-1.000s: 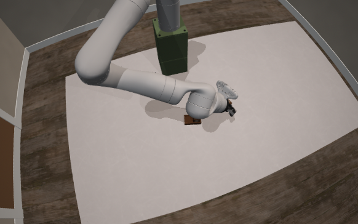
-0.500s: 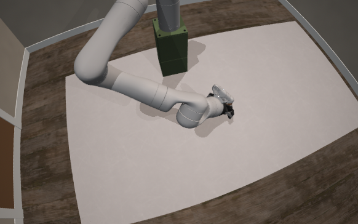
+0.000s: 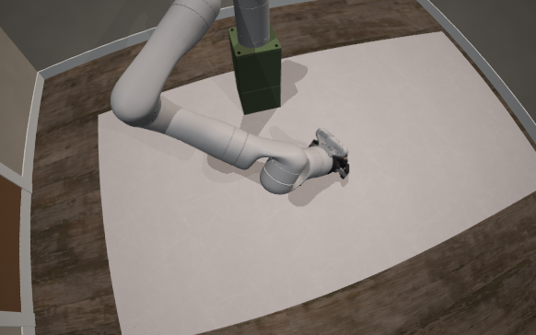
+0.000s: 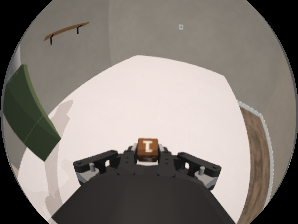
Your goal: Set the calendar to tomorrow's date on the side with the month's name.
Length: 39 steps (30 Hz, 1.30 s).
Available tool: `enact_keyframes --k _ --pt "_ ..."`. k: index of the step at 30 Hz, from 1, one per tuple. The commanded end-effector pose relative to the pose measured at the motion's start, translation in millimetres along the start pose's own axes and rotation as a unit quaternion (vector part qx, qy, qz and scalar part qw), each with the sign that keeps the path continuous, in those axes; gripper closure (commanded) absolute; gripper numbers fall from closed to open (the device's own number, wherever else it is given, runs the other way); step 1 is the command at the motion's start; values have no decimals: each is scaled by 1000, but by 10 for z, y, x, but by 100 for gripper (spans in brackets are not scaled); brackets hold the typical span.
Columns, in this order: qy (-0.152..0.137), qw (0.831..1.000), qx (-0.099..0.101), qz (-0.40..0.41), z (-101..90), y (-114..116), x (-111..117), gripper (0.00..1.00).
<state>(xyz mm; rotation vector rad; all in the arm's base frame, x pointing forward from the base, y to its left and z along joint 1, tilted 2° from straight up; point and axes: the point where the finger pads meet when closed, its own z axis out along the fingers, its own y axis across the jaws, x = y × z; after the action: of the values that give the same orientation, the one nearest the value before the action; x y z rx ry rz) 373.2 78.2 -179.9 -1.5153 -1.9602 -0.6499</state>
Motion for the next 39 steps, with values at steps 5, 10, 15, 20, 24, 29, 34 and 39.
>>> enact_keyframes --k 5,10,15,20,24,29,34,39 --pt "0 1000 0 0 -6 4 2 74" --pt "0 1000 0 0 -5 4 1 74" --pt "0 1000 0 0 2 4 -6 74" --pt "0 1000 0 0 22 4 -26 74" --pt "0 1000 0 0 49 4 -54 74" --pt "0 1000 0 0 76 4 -81 74" --pt "0 1000 0 0 131 4 -136 74" --pt "0 1000 0 0 194 5 -198 74"
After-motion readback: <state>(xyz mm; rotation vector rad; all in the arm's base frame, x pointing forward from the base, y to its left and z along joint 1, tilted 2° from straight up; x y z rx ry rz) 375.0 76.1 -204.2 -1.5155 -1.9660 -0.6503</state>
